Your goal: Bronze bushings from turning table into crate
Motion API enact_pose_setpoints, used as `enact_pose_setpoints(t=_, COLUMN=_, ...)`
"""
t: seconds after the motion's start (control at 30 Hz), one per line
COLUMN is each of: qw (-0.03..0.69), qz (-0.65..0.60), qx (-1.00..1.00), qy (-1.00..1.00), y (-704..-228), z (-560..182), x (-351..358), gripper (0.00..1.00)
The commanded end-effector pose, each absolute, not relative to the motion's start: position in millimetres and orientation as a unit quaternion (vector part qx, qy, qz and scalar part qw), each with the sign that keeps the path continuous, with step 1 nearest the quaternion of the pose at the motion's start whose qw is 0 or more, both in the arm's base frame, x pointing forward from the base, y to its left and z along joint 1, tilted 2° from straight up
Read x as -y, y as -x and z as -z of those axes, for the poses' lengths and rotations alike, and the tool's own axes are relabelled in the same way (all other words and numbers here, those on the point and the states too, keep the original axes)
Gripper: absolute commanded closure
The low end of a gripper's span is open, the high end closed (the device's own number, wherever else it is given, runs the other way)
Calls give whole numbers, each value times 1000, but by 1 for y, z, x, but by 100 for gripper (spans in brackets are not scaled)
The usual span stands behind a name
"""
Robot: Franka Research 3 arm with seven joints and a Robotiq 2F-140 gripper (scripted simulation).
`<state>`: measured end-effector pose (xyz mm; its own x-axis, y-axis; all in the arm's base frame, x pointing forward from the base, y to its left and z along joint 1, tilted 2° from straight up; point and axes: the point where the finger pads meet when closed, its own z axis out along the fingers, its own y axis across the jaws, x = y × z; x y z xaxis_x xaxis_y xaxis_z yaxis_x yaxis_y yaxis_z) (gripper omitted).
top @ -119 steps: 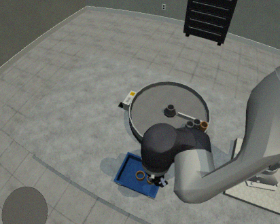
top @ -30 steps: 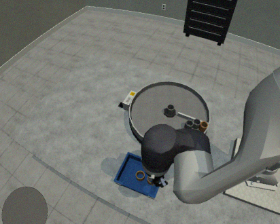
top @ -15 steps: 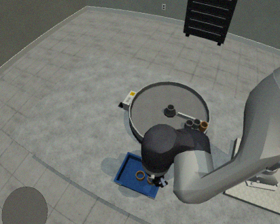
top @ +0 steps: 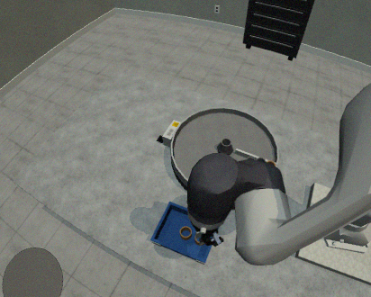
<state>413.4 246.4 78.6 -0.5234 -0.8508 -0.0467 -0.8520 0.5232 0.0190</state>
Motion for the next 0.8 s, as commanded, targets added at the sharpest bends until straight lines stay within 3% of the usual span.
enact_pose_setpoints(t=0.0, qw=8, qz=-17, qx=-877, qy=480, y=-410, z=-94, x=-243, gripper=90)
enact_pose_setpoints(t=0.77, qw=8, qz=-17, qx=-877, qy=480, y=-410, z=-132, x=-241, gripper=90)
